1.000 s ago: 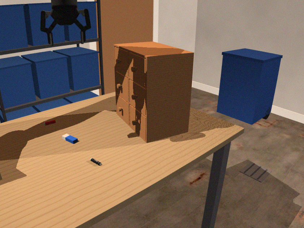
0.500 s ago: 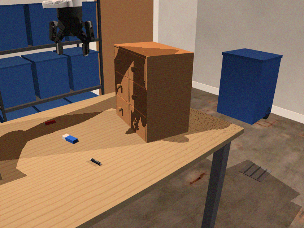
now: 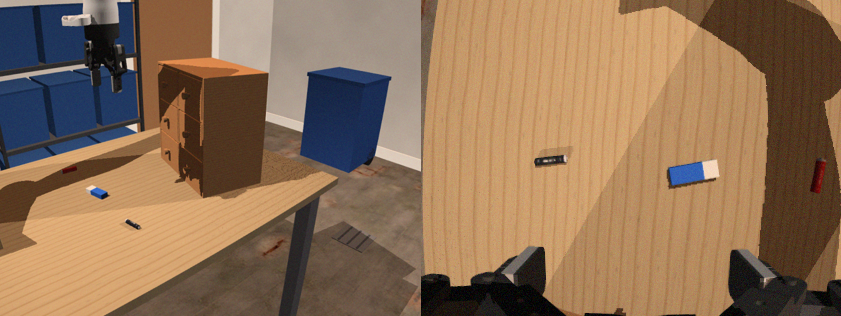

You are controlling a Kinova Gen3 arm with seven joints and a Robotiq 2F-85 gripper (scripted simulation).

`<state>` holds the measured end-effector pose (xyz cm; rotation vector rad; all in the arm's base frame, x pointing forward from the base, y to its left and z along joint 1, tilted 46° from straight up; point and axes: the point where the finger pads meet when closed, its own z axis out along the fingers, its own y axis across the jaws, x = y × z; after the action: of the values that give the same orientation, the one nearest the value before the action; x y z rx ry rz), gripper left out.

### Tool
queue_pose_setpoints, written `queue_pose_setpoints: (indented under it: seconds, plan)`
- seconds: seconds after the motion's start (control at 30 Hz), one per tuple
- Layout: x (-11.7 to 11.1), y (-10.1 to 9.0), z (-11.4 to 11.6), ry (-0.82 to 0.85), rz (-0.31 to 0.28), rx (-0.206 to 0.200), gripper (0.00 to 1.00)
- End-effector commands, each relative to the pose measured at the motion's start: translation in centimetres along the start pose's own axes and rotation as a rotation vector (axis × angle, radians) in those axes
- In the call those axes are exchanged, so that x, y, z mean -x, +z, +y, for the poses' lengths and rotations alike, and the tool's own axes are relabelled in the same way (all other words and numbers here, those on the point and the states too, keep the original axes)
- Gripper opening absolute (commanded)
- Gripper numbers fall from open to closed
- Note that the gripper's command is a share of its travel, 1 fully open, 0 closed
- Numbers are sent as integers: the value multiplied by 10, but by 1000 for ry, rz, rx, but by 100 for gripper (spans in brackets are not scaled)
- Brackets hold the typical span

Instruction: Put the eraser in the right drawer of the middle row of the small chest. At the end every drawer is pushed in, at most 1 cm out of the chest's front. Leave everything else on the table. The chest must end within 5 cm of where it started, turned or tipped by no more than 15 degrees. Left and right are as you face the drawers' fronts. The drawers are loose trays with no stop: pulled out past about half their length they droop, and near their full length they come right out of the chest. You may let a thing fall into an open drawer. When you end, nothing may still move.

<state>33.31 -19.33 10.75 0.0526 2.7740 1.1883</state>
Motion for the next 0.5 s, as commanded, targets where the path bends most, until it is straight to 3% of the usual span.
queue_pose_setpoints:
  seconds: [0.0,0.47]
  plan:
    - [1,8,2,52,12,0,100]
    - [4,19,-2,269,10,-14,100]
